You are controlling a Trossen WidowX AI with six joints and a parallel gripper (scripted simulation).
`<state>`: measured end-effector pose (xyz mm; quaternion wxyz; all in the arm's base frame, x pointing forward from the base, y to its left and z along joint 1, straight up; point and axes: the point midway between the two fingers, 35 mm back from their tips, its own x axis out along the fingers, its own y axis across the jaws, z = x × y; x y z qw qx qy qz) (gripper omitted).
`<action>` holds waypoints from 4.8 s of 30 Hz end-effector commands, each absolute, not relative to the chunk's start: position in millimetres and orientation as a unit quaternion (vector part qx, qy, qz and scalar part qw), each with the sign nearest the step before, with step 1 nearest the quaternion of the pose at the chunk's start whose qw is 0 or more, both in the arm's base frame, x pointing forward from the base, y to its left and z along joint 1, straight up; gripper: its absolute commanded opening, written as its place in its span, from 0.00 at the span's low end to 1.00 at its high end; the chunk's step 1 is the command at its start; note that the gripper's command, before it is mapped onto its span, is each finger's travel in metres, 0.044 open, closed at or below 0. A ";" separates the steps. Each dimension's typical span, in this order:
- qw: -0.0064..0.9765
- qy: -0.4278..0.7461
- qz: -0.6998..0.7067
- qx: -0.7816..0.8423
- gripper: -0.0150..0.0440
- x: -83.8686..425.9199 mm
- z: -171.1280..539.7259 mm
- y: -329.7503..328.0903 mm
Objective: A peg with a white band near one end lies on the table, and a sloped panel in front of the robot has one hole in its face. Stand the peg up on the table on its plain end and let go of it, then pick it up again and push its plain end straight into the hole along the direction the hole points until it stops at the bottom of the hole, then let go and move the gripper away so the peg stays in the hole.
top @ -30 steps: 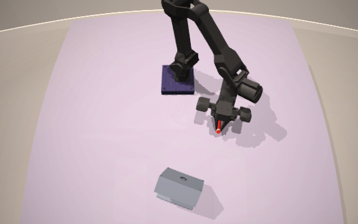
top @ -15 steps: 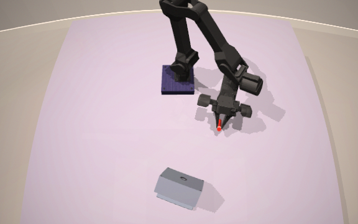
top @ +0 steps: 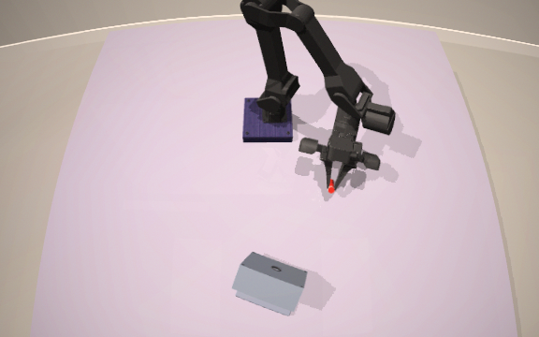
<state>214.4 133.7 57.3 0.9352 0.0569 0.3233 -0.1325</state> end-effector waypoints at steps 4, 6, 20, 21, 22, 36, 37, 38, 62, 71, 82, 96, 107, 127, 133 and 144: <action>0.943 0.299 -0.136 0.052 0.34 209.7 55.8 133.4; 0.945 0.291 -0.137 0.051 0.34 208.3 55.9 133.7; 0.961 0.234 -0.140 0.042 0.34 199.0 55.9 136.4; 0.962 0.230 -0.140 0.042 0.34 198.4 55.9 136.6; 0.963 0.226 -0.140 0.041 0.34 197.7 55.8 136.7; 0.975 0.168 -0.142 0.032 0.34 188.4 54.5 139.2; 0.976 0.164 -0.143 0.032 0.34 187.8 54.4 139.4; 0.976 0.159 -0.143 0.031 0.34 187.1 54.2 139.5; 0.982 0.118 -0.144 0.025 0.34 174.5 53.6 142.9; 0.983 0.117 -0.142 0.027 0.34 175.4 50.9 143.6; 0.983 0.116 -0.141 0.031 0.34 175.5 47.9 144.6; 0.983 0.115 -0.139 0.028 0.34 172.8 47.9 146.2; 0.984 0.110 -0.136 0.028 0.34 169.0 46.2 148.5; 0.987 0.099 -0.128 0.025 0.34 163.8 45.3 151.9; 0.987 0.095 -0.126 0.023 0.34 162.3 45.0 152.9; 0.988 0.090 -0.121 0.020 0.34 159.7 44.6 154.7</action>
